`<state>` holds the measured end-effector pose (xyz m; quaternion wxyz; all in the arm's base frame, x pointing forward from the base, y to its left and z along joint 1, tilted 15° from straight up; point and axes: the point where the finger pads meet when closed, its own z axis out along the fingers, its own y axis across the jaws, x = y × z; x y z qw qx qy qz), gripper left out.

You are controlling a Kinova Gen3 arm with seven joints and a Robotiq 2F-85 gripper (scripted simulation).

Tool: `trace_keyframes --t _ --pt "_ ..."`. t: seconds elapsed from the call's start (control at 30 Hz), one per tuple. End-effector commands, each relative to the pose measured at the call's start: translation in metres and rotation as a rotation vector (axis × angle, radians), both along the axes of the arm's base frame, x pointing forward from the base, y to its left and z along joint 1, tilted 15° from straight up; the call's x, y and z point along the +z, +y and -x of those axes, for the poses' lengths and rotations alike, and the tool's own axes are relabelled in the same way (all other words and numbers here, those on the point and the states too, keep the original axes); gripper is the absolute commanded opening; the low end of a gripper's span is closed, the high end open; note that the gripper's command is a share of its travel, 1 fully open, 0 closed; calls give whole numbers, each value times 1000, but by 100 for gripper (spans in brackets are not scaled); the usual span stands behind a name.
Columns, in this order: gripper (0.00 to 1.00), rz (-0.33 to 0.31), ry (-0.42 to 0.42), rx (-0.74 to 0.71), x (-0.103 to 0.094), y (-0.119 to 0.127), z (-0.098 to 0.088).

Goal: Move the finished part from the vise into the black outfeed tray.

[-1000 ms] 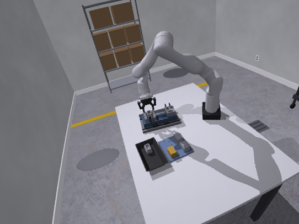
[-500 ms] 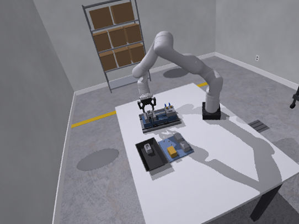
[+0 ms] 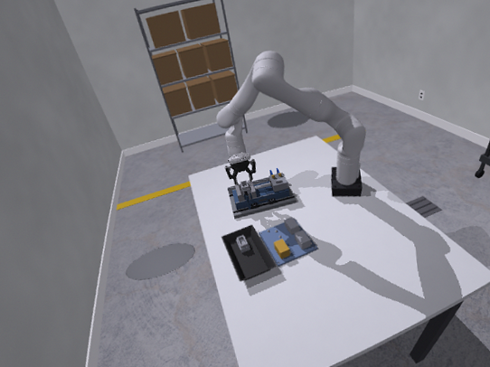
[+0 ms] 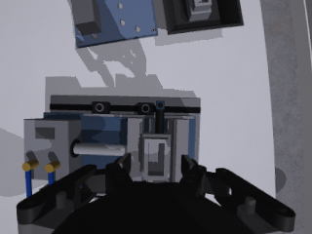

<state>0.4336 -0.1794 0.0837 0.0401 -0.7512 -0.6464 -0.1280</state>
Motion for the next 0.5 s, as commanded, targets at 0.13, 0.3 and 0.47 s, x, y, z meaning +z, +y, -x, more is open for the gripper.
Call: trace_keyframes --t 0.13,0.3,0.47 --pt "67 1 -2 -1 1 0 0" --pt "67 1 -2 -1 0 0 0" --pt "67 1 -2 -1 -1 0 -1"
